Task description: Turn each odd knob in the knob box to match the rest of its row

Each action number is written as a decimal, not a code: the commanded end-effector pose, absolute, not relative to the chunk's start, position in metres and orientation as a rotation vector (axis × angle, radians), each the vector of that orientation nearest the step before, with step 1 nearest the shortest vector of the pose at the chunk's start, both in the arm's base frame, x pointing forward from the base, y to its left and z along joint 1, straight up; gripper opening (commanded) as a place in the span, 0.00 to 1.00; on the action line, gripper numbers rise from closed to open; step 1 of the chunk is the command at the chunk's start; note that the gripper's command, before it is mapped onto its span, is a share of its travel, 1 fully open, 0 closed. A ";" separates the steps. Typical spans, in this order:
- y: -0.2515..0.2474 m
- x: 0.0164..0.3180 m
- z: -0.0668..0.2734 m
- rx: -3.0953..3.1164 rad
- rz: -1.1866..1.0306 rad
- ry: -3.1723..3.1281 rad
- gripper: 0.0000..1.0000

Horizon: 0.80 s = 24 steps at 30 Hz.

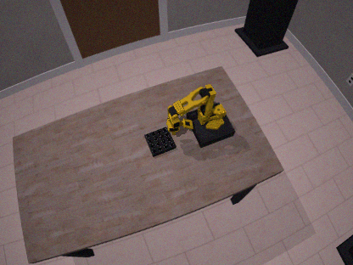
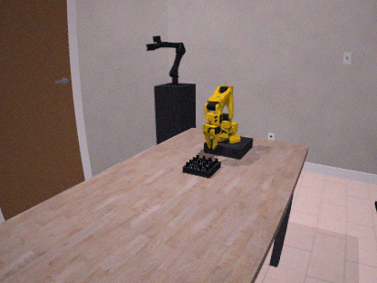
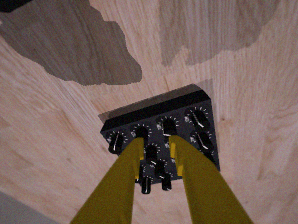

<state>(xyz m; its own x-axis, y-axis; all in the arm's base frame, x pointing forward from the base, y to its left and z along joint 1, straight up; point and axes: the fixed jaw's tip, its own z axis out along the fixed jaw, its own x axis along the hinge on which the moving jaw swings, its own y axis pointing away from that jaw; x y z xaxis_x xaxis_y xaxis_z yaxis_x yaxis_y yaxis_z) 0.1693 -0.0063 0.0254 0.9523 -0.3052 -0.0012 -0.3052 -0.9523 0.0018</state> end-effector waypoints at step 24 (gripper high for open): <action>0.002 0.162 0.025 2.434 0.002 -1.988 0.09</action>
<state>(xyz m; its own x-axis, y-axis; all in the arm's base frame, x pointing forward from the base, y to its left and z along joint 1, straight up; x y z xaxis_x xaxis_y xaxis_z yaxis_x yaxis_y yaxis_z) 0.1641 -0.0009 0.0254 0.3127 -0.9499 0.0008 -0.9498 -0.3127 0.0021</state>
